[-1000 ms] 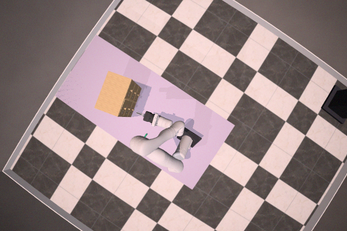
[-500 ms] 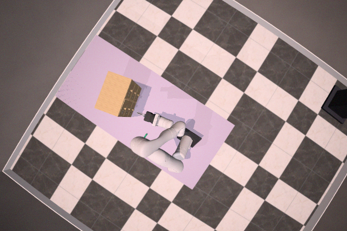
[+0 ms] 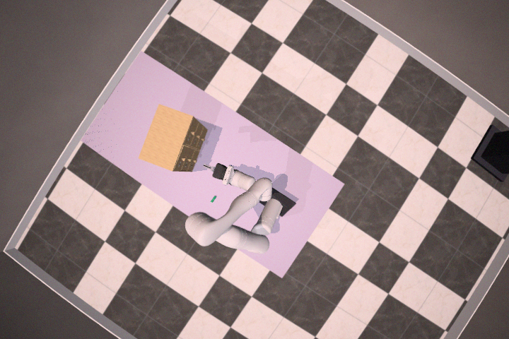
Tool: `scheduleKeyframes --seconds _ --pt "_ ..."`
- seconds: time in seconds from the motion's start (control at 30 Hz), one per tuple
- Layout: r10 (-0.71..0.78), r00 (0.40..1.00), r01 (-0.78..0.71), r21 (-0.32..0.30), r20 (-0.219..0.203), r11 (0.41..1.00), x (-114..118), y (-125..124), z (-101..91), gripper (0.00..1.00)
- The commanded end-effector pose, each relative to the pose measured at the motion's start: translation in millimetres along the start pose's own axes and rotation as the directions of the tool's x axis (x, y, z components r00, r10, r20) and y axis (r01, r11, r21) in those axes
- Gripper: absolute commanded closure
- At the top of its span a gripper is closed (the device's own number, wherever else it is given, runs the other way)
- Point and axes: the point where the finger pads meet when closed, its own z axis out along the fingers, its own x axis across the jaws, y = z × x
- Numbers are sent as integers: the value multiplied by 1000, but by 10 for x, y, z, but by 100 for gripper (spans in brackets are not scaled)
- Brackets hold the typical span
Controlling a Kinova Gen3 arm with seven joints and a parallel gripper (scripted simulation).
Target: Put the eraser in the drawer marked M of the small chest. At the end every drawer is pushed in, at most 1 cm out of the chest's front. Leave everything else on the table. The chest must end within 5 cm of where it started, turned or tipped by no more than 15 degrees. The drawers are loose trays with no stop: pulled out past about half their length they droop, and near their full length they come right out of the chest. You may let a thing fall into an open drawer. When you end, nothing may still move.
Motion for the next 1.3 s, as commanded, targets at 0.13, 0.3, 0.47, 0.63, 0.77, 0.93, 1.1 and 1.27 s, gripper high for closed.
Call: scheduleKeyframes --seconds 0.13,0.3,0.47,0.63,0.77,0.93,1.1,1.27 --pt "-22 1000 22 -137 4 990 -32 -114 -98 100" --pt "-22 1000 23 -202 6 979 -34 -144 -155 100" --pt "-23 1000 23 -320 4 947 -29 -203 -270 100" --pt "-24 1000 22 -450 1 893 -24 -269 -400 100" --pt "-25 1000 20 -530 -1 848 -20 -312 -487 100" --pt "-27 1000 16 -637 -6 770 -16 -370 -612 100" --pt "-30 999 7 -749 -18 662 -9 -431 -765 100" --pt "-31 999 4 -818 -18 575 -12 -482 -865 100"
